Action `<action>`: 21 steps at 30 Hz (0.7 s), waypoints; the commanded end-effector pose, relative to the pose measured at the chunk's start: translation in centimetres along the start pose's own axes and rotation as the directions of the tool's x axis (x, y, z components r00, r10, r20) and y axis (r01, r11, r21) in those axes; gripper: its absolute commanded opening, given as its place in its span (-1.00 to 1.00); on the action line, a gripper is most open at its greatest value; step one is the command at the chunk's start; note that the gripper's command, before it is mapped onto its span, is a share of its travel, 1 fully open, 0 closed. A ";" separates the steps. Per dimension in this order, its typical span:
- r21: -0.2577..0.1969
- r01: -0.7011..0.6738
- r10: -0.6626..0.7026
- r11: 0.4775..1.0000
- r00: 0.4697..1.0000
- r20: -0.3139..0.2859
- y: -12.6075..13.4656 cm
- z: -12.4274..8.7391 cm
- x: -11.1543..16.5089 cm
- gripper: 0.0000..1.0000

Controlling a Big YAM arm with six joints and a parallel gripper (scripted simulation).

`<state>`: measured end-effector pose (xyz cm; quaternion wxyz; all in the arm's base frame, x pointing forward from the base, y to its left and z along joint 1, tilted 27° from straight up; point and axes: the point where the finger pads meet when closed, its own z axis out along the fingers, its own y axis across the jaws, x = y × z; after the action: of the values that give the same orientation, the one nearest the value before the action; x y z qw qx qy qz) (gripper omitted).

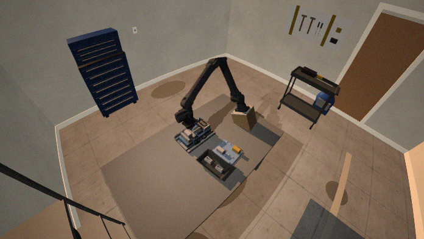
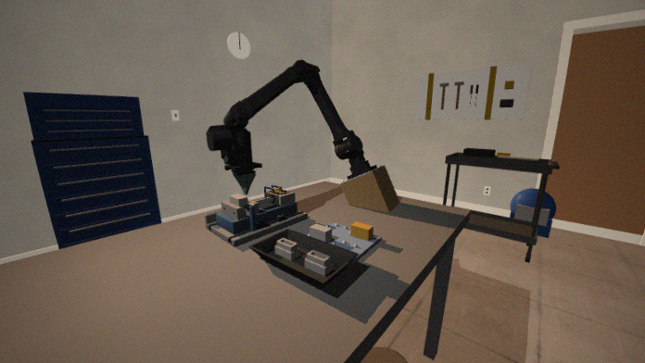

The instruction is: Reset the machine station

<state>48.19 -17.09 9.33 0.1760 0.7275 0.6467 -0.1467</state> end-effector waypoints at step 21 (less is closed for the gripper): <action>-0.008 -0.018 0.018 1.000 1.000 0.000 0.7 0.3 -0.7 -1.00</action>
<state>48.18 -17.09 9.21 0.1751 0.7274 0.6469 -0.1474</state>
